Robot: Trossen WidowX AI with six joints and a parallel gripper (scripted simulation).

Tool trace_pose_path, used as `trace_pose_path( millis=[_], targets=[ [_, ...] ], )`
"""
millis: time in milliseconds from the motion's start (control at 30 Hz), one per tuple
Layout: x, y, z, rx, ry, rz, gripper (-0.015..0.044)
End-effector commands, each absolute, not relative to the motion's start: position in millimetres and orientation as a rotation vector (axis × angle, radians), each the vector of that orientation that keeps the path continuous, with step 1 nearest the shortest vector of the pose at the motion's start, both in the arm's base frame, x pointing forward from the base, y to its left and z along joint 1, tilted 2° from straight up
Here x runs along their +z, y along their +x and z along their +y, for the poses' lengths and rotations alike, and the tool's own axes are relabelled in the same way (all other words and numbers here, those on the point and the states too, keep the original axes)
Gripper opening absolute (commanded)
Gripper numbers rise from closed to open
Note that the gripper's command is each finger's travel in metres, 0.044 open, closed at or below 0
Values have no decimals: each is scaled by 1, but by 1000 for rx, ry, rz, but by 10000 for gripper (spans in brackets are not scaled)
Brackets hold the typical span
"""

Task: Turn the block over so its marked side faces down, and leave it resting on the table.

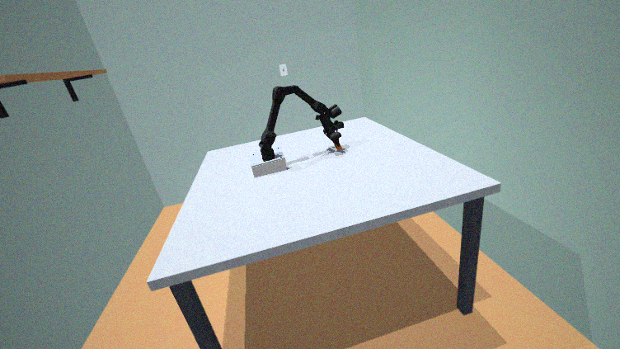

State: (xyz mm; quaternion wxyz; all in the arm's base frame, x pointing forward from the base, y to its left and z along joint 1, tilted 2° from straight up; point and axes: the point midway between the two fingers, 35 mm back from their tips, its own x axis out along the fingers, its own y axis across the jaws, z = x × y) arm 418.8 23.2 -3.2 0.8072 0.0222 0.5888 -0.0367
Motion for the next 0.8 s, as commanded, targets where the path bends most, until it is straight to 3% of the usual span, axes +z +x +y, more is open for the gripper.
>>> trace_pose_path(
  millis=[0,767],
  targets=[
    [-2,418,23,-81,43,1203,0],
    [-3,408,23,-85,36,959,0]
  ],
)
